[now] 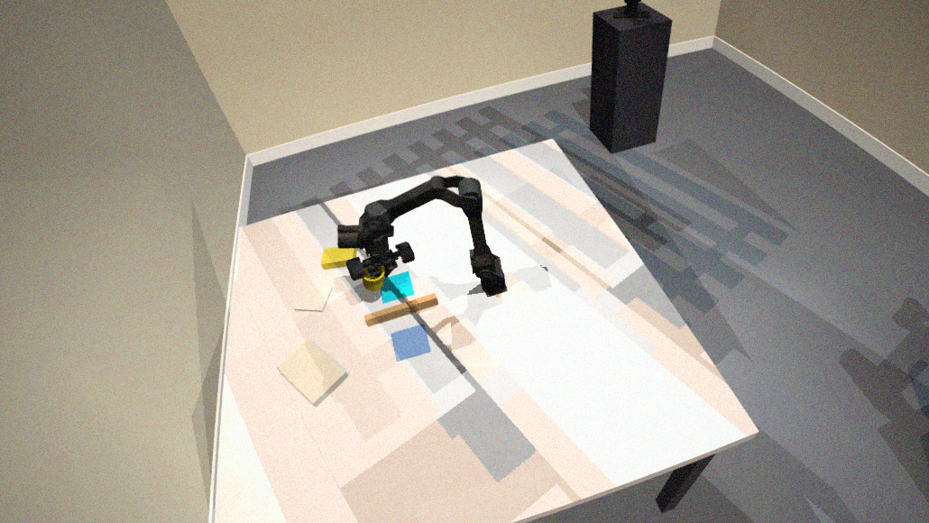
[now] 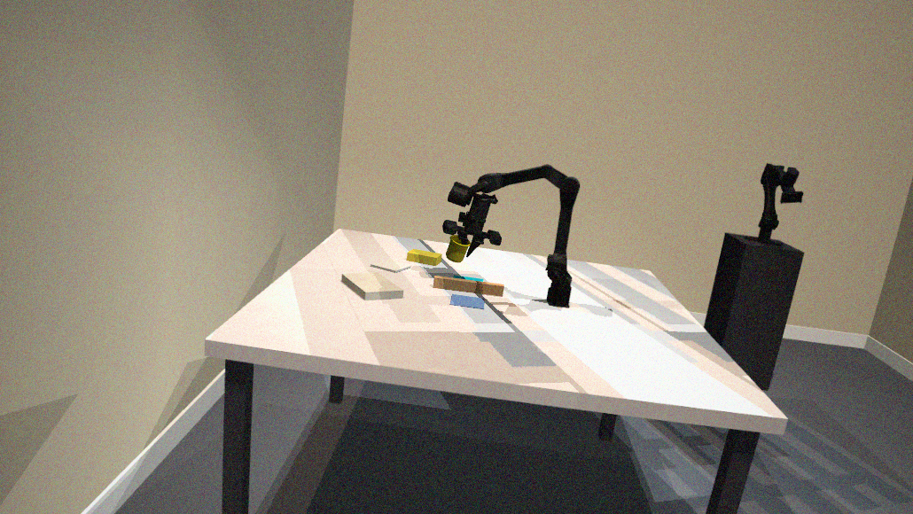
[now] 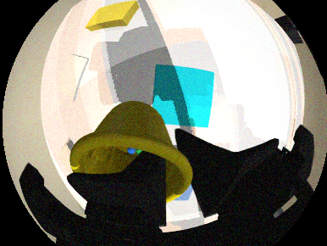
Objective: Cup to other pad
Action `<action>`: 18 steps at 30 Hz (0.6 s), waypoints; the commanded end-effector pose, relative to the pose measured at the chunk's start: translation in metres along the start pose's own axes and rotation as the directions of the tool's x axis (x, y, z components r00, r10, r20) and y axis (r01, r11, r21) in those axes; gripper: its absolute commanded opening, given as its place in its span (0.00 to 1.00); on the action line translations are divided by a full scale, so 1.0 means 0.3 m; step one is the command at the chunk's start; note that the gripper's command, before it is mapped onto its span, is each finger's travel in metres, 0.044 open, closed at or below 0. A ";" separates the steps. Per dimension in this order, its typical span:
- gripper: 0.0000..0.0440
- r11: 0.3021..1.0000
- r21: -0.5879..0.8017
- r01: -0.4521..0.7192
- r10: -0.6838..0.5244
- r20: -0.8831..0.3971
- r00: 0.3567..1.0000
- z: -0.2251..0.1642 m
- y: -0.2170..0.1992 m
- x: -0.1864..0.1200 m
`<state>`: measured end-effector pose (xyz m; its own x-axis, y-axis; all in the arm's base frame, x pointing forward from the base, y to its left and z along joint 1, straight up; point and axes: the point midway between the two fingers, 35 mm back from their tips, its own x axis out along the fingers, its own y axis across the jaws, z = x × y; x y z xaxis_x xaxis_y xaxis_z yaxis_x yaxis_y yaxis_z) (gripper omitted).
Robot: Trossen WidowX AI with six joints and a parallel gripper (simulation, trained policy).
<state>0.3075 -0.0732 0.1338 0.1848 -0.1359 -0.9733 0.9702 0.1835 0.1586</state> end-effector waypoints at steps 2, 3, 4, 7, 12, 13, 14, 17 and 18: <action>0.00 1.000 0.015 0.008 -0.008 0.006 1.000 0.019 -0.026 0.032; 0.00 1.000 0.020 0.009 -0.009 0.007 1.000 0.023 -0.031 0.039; 0.00 1.000 0.025 0.009 -0.010 0.008 1.000 0.027 -0.037 0.046; 0.00 0.999 0.037 0.013 -0.013 0.010 1.000 0.034 -0.054 0.069; 0.02 0.998 0.055 0.021 -0.022 0.011 1.000 0.040 -0.085 0.107; 0.02 0.998 0.059 0.024 -0.024 0.011 1.000 0.040 -0.092 0.114; 0.03 0.998 0.062 0.027 -0.027 0.011 1.000 0.040 -0.099 0.122; 0.06 0.997 0.072 0.038 -0.038 0.009 0.999 0.038 -0.123 0.143; 0.07 0.996 0.076 0.042 -0.042 0.008 0.999 0.038 -0.131 0.149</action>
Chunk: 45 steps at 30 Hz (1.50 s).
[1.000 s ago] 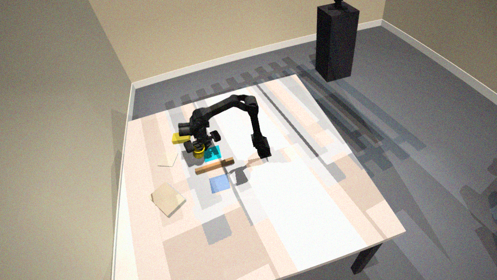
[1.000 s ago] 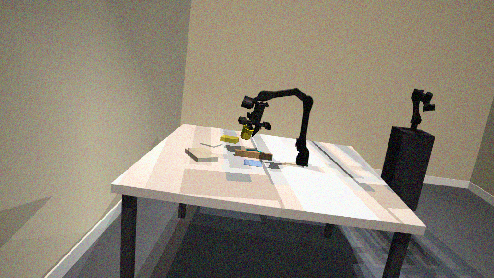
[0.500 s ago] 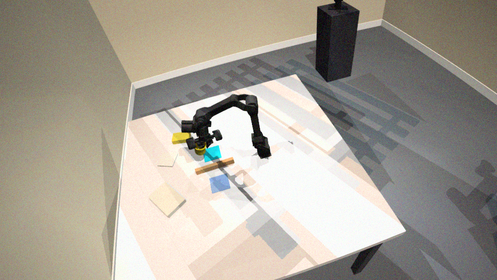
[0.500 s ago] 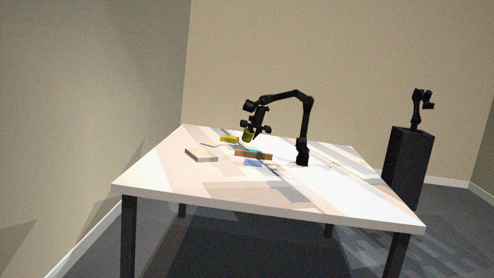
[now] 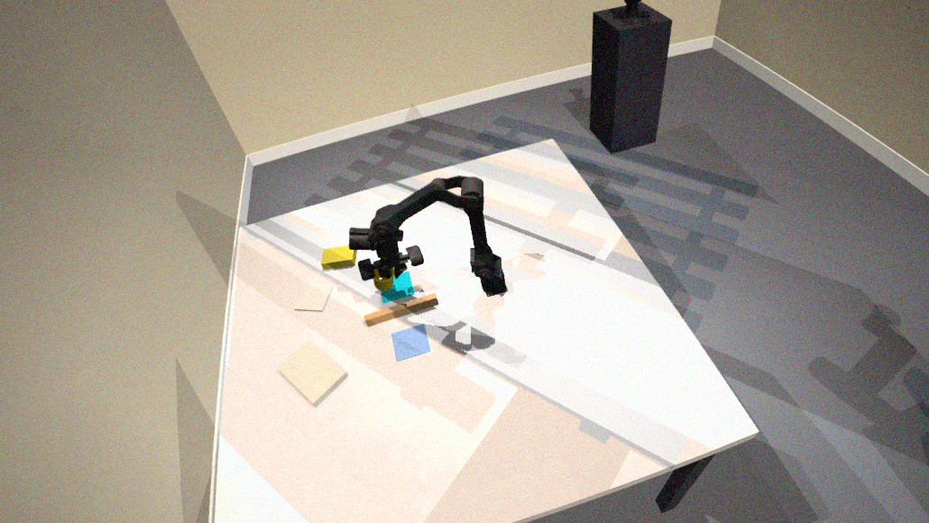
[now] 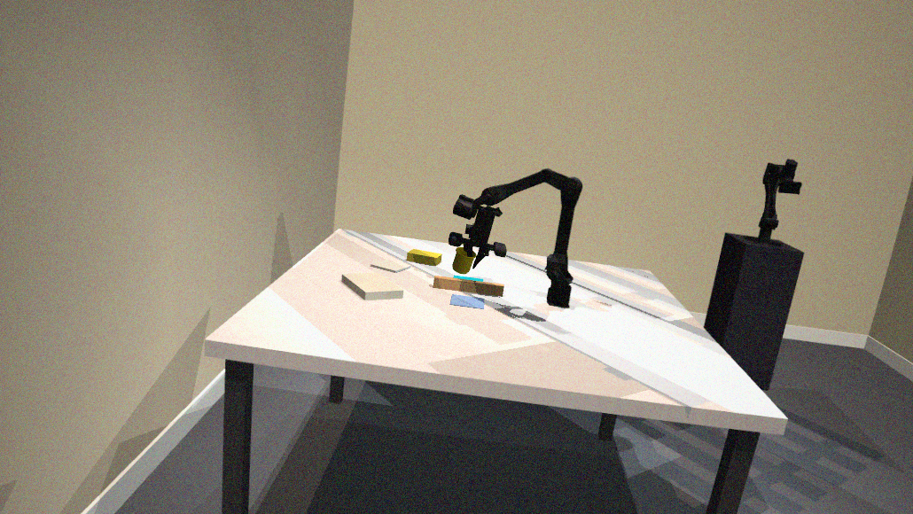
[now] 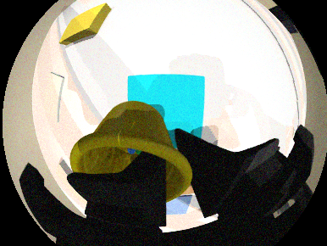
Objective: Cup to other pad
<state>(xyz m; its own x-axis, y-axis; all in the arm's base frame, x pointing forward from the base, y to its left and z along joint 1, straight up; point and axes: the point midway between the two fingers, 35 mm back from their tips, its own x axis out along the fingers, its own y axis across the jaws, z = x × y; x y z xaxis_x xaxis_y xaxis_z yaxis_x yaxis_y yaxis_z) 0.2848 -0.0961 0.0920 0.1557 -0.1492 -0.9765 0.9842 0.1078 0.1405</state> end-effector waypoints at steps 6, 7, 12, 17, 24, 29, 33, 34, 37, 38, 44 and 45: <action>0.14 0.999 0.026 0.030 -0.030 0.002 1.000 0.004 -0.061 0.052; 0.16 0.999 0.029 0.028 -0.028 0.003 1.000 0.006 -0.065 0.057; 0.36 0.999 0.050 -0.011 0.010 0.012 1.000 0.020 -0.057 0.056; 0.39 0.997 0.062 -0.050 0.049 0.019 0.999 0.032 -0.053 0.039; 0.44 0.993 0.076 -0.086 0.085 0.011 0.996 0.034 -0.067 0.001; 0.50 0.990 0.092 -0.112 0.111 0.011 0.994 0.039 -0.076 -0.034; 0.55 0.985 0.107 -0.135 0.134 0.015 0.991 0.046 -0.081 -0.069; 0.56 0.984 0.111 -0.141 0.140 0.017 0.990 0.049 -0.082 -0.079; 0.59 0.979 0.122 -0.163 0.161 0.025 0.987 0.059 -0.083 -0.112; 0.61 0.977 0.125 -0.171 0.168 0.029 0.985 0.063 -0.083 -0.124; 0.85 0.967 0.151 -0.207 0.202 0.051 0.978 0.093 -0.085 -0.191; 0.90 0.965 0.156 -0.211 0.205 0.054 0.977 0.098 -0.085 -0.200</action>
<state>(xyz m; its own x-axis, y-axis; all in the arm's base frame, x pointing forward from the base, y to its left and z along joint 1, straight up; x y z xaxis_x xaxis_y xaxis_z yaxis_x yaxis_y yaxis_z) 0.2542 -0.1173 0.1452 0.3493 -0.1745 -0.9206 0.9344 -0.0082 0.3561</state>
